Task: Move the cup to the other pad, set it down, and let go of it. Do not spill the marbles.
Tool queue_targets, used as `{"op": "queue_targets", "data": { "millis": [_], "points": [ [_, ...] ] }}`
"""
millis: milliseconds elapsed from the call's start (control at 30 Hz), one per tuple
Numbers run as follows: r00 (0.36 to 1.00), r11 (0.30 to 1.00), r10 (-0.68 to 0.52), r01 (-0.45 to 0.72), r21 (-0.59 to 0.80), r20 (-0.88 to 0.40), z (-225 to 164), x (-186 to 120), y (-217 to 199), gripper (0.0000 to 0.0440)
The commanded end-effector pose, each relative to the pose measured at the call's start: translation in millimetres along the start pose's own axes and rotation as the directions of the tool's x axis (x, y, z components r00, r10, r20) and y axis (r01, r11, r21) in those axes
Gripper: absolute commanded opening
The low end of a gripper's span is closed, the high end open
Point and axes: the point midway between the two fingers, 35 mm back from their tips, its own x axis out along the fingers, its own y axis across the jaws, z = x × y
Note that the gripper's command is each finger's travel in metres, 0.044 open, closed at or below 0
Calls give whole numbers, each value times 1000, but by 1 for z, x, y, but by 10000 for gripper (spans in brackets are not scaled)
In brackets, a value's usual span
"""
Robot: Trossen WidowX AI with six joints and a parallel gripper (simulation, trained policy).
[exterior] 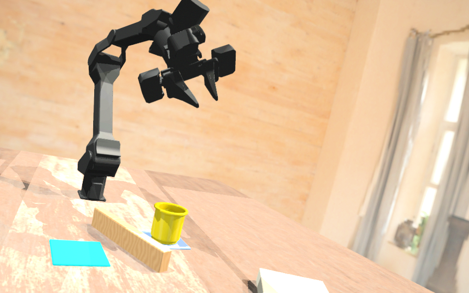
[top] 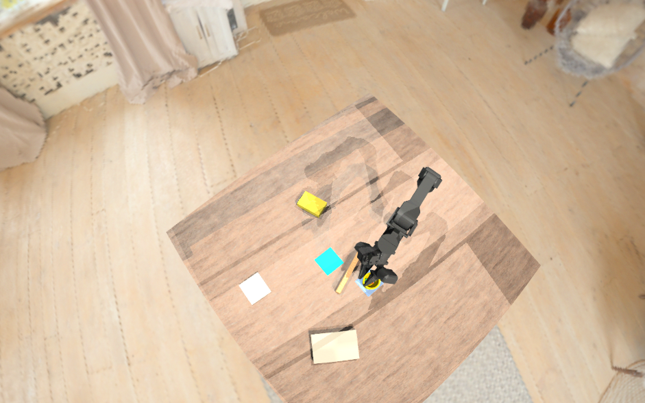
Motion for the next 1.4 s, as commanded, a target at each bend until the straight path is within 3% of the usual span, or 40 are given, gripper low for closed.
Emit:
{"op": "queue_targets", "data": {
  "millis": [0, 700, 1367],
  "points": [
    [998, 998, -22, 26, 65, -59, -8, 2, 3, 163],
    [935, 914, -184, 277, 297, -303, -41, 9, 2, 155],
    [780, 765, -399, 573, 293, -483, -77, 23, -31, 159]
  ]
}}
